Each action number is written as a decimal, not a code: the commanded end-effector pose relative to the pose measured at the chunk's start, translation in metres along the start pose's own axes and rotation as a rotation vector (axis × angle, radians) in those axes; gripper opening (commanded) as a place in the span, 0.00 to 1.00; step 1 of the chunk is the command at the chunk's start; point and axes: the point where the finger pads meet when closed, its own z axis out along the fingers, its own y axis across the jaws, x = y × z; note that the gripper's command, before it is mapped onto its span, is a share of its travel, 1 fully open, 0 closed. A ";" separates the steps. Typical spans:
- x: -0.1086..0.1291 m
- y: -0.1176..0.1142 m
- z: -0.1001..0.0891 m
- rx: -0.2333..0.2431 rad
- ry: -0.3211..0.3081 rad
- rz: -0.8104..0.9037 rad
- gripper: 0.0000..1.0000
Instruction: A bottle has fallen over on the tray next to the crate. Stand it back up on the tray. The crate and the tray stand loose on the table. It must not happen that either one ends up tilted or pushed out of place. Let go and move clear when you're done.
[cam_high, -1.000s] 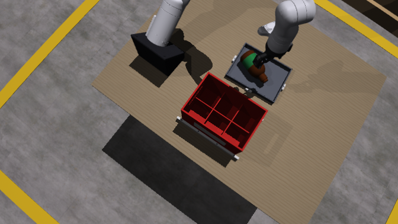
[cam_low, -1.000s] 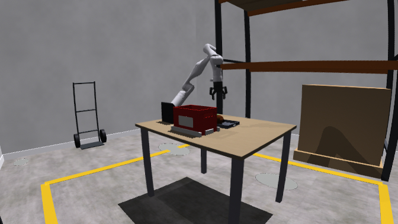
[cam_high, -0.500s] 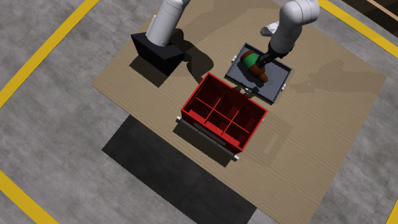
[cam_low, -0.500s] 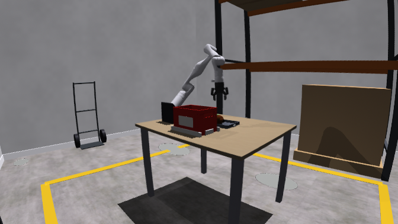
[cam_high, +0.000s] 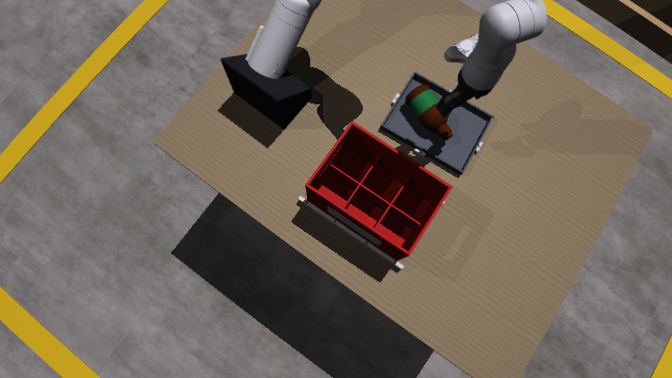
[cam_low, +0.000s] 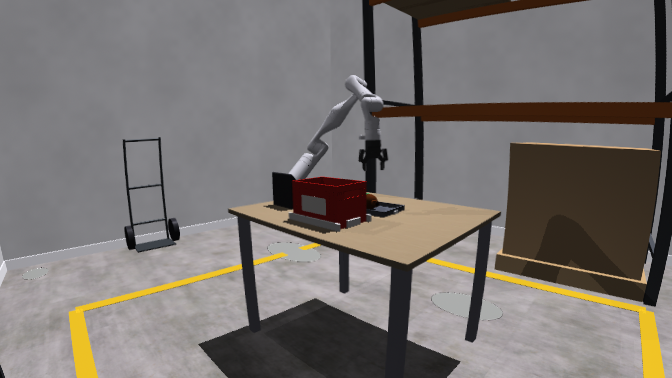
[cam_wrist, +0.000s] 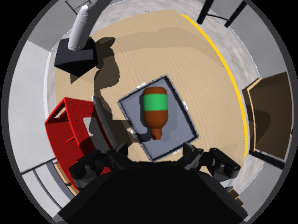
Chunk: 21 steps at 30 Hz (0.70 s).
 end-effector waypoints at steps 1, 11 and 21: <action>0.000 0.001 0.000 0.001 0.000 -0.003 1.00; -0.001 0.004 0.002 0.007 0.001 -0.016 1.00; -0.002 0.005 0.003 0.008 0.002 -0.021 0.00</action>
